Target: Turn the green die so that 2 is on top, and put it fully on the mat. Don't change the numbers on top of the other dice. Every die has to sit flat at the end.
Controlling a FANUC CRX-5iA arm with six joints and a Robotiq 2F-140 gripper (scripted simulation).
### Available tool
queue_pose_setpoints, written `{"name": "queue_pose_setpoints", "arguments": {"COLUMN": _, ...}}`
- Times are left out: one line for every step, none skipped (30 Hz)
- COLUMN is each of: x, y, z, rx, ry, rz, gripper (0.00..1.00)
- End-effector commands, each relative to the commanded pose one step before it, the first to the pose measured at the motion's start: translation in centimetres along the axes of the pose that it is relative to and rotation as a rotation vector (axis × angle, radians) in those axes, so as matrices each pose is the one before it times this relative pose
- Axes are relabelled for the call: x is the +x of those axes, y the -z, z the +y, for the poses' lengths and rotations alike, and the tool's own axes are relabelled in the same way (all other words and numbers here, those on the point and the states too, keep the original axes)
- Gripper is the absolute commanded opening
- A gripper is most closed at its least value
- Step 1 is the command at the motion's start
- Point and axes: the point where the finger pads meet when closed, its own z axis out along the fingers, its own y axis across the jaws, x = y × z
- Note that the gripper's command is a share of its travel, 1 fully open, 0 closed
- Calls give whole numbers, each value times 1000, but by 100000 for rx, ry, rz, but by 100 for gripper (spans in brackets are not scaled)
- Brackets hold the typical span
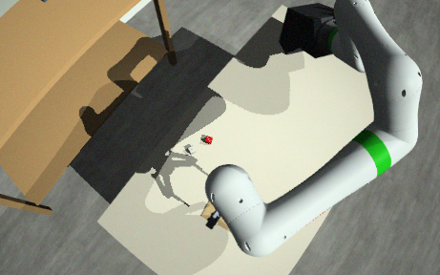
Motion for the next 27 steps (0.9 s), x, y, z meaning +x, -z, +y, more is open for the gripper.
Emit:
{"name": "queue_pose_setpoints", "arguments": {"x": 6, "y": 1233, "z": -18, "rx": 43, "ry": -1, "rz": 4, "gripper": 100}}
{"name": "queue_pose_setpoints", "arguments": {"x": 0, "y": 489, "z": 0, "rx": 0, "ry": 0, "rz": 0, "gripper": 100}}
{"name": "queue_pose_setpoints", "arguments": {"x": 0, "y": 0, "z": 0, "rx": 0, "ry": 0, "rz": 0, "gripper": 100}}
{"name": "queue_pose_setpoints", "arguments": {"x": 0, "y": 0, "z": 0, "rx": 0, "ry": 0, "rz": 0, "gripper": 100}}
{"name": "queue_pose_setpoints", "arguments": {"x": 0, "y": 505, "z": 0, "rx": 0, "ry": 0, "rz": 0, "gripper": 100}}
{"name": "queue_pose_setpoints", "arguments": {"x": 0, "y": 513, "z": 0, "rx": 0, "ry": 0, "rz": 0, "gripper": 100}}
{"name": "queue_pose_setpoints", "arguments": {"x": 0, "y": 511, "z": 0, "rx": 0, "ry": 0, "rz": 0, "gripper": 100}}
{"name": "queue_pose_setpoints", "arguments": {"x": 0, "y": 500, "z": 0, "rx": 0, "ry": 0, "rz": 0, "gripper": 100}}
{"name": "queue_pose_setpoints", "arguments": {"x": 0, "y": 481, "z": 0, "rx": 0, "ry": 0, "rz": 0, "gripper": 100}}
{"name": "queue_pose_setpoints", "arguments": {"x": 0, "y": 454, "z": 0, "rx": 0, "ry": 0, "rz": 0, "gripper": 100}}
{"name": "queue_pose_setpoints", "arguments": {"x": 0, "y": 419, "z": 0, "rx": 0, "ry": 0, "rz": 0, "gripper": 100}}
{"name": "queue_pose_setpoints", "arguments": {"x": 0, "y": 379, "z": 0, "rx": 0, "ry": 0, "rz": 0, "gripper": 100}}
{"name": "queue_pose_setpoints", "arguments": {"x": 0, "y": 333, "z": 0, "rx": 0, "ry": 0, "rz": 0, "gripper": 100}}
{"name": "queue_pose_setpoints", "arguments": {"x": 0, "y": 283, "z": 0, "rx": 0, "ry": 0, "rz": 0, "gripper": 100}}
{"name": "queue_pose_setpoints", "arguments": {"x": 0, "y": 232, "z": 0, "rx": 0, "ry": 0, "rz": 0, "gripper": 100}}
{"name": "queue_pose_setpoints", "arguments": {"x": 0, "y": 180, "z": 0, "rx": 0, "ry": 0, "rz": 0, "gripper": 100}}
{"name": "queue_pose_setpoints", "arguments": {"x": 0, "y": 131, "z": 0, "rx": 0, "ry": 0, "rz": 0, "gripper": 100}}
{"name": "queue_pose_setpoints", "arguments": {"x": 0, "y": 86, "z": 0, "rx": 0, "ry": 0, "rz": 0, "gripper": 100}}
{"name": "queue_pose_setpoints", "arguments": {"x": 0, "y": 47, "z": 0, "rx": 0, "ry": 0, "rz": 0, "gripper": 100}}
{"name": "queue_pose_setpoints", "arguments": {"x": 0, "y": 0, "z": 0, "rx": 0, "ry": 0, "rz": 0, "gripper": 100}}
{"name": "queue_pose_setpoints", "arguments": {"x": 0, "y": 0, "z": 0, "rx": 0, "ry": 0, "rz": 0, "gripper": 100}}
{"name": "queue_pose_setpoints", "arguments": {"x": 0, "y": 19, "z": 0, "rx": 0, "ry": 0, "rz": 0, "gripper": 100}}
{"name": "queue_pose_setpoints", "arguments": {"x": 0, "y": 3, "z": 0, "rx": 0, "ry": 0, "rz": 0, "gripper": 100}}
{"name": "queue_pose_setpoints", "arguments": {"x": 0, "y": 0, "z": 0, "rx": 0, "ry": 0, "rz": 0, "gripper": 100}}
{"name": "queue_pose_setpoints", "arguments": {"x": 0, "y": 0, "z": 0, "rx": 0, "ry": 0, "rz": 0, "gripper": 100}}
{"name": "queue_pose_setpoints", "arguments": {"x": 0, "y": 0, "z": 0, "rx": 0, "ry": 0, "rz": 0, "gripper": 100}}
{"name": "queue_pose_setpoints", "arguments": {"x": 0, "y": 0, "z": 0, "rx": 0, "ry": 0, "rz": 0, "gripper": 100}}
